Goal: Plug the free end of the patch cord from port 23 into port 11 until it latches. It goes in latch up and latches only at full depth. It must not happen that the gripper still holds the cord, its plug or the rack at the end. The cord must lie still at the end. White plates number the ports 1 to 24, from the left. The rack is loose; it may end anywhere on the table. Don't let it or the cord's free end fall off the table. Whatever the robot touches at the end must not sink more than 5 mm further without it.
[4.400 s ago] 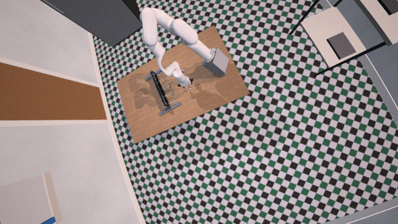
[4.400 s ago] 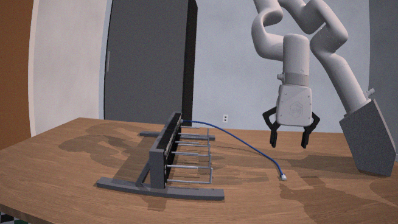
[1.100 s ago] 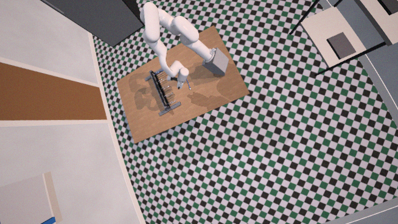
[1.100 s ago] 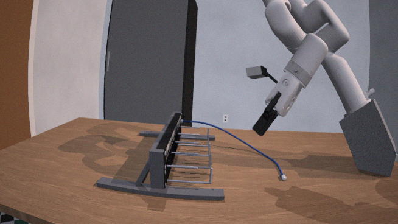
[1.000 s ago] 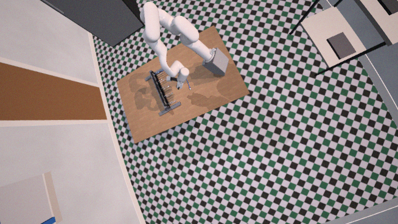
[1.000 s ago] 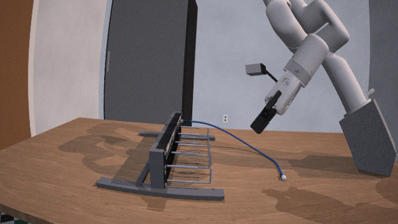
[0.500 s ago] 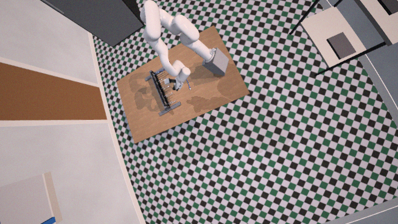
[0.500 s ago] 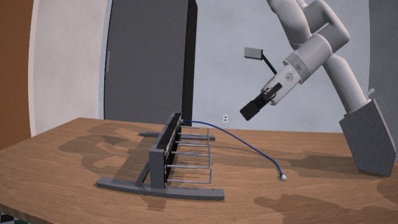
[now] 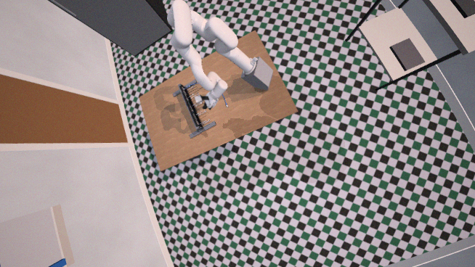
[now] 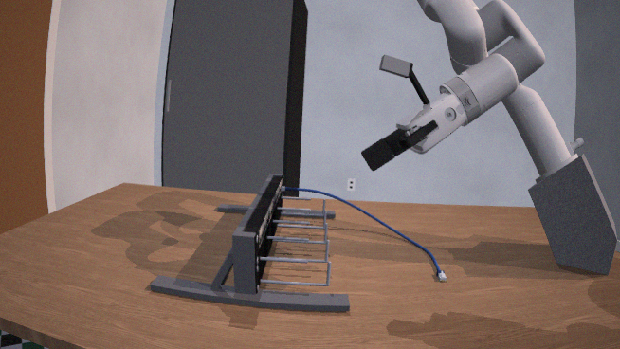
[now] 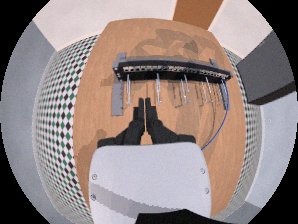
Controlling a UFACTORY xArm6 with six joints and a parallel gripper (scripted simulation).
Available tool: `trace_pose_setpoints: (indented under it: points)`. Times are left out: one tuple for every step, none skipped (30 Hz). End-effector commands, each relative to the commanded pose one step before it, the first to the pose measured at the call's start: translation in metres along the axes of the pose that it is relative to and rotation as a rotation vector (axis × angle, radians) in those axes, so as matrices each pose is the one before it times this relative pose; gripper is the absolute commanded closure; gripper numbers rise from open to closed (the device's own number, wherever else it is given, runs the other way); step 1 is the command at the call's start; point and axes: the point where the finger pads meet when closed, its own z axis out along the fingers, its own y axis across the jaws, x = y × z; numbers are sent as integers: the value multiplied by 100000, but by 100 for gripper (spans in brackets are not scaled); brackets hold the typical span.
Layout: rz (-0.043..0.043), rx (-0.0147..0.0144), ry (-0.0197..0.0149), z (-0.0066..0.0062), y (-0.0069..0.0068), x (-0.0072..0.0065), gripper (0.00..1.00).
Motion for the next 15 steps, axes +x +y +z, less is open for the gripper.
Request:
trace_pose_setpoints:
  points:
    - [-687, 380, 709, 1848, -78, 267, 100]
    - [0, 0, 0, 0, 0, 0, 100]
    - [0, 0, 0, 0, 0, 0, 100]
    - [0, 0, 0, 648, 2, 1, 100]
    - [0, 0, 0, 740, 2, 1, 100]
    - [0, 0, 0, 831, 2, 1, 100]
    - [0, 0, 0, 914, 2, 1, 100]
    - [0, 0, 0, 909, 1, 2, 100]
    - [2, 1, 1, 394, -2, 3, 100]
    - [-1, 0, 0, 463, 3, -1, 100]
    - [2, 1, 0, 516, -1, 2, 100]
    - [-2, -1, -1, 541, 4, -2, 100]
    - [2, 1, 0, 543, -1, 3, 100]
    - [-1, 0, 0, 538, 2, 0, 100]
    - [-1, 0, 0, 534, 3, -1, 100]
